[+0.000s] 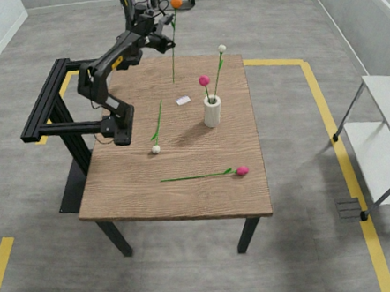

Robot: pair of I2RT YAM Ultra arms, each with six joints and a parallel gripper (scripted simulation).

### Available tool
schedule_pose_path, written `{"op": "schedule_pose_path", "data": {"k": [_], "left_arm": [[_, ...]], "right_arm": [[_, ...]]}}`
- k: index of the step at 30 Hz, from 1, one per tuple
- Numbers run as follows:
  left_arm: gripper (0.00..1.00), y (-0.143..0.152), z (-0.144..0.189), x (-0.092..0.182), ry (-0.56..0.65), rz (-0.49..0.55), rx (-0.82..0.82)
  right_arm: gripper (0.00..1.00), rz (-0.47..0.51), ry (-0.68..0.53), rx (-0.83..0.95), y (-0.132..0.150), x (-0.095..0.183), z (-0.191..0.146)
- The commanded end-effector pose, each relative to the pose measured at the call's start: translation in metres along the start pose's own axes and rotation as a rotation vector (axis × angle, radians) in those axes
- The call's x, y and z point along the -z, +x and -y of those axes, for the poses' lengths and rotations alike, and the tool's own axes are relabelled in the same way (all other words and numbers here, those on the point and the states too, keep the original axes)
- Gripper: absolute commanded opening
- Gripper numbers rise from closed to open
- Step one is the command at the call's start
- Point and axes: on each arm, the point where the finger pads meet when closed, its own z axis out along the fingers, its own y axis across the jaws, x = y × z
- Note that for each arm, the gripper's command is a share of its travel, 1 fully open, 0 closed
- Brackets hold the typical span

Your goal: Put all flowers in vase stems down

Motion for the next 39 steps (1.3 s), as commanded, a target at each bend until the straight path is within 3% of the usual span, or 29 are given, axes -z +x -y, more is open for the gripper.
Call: {"op": "schedule_pose_path", "data": {"k": [1,13,16,30,33,34,39], "left_arm": [[0.30,-0.025,-0.003,-0.005,0.004,0.028,0.020],[0.30,-0.098,-0.010,-0.001,0.033,0.077,0.051],[0.30,-0.100,-0.009,-0.004,0.039,0.066,0.050],[0.30,-0.216,-0.028,0.043,0.097,0.128,0.097],[0.30,-0.219,-0.027,0.042,0.104,0.115,0.096],[0.30,-0.227,-0.029,0.048,0.109,0.119,0.100],[0.30,-0.268,-0.042,0.089,0.130,0.160,0.121]], "right_arm": [[0.00,0.056,-0.006,-0.021,-0.007,0.006,0.004],[0.00,0.057,-0.007,-0.021,0.024,-0.015,0.004],[0.00,0.075,-0.006,-0.029,0.019,-0.012,0.006],[0.00,0.054,-0.007,-0.019,0.054,-0.037,0.002],[0.00,0.062,-0.006,-0.023,0.050,-0.037,0.003],[0.00,0.038,-0.006,-0.014,0.062,-0.042,0.001],[0.00,0.045,-0.007,-0.017,0.060,-0.044,0.000]]}}
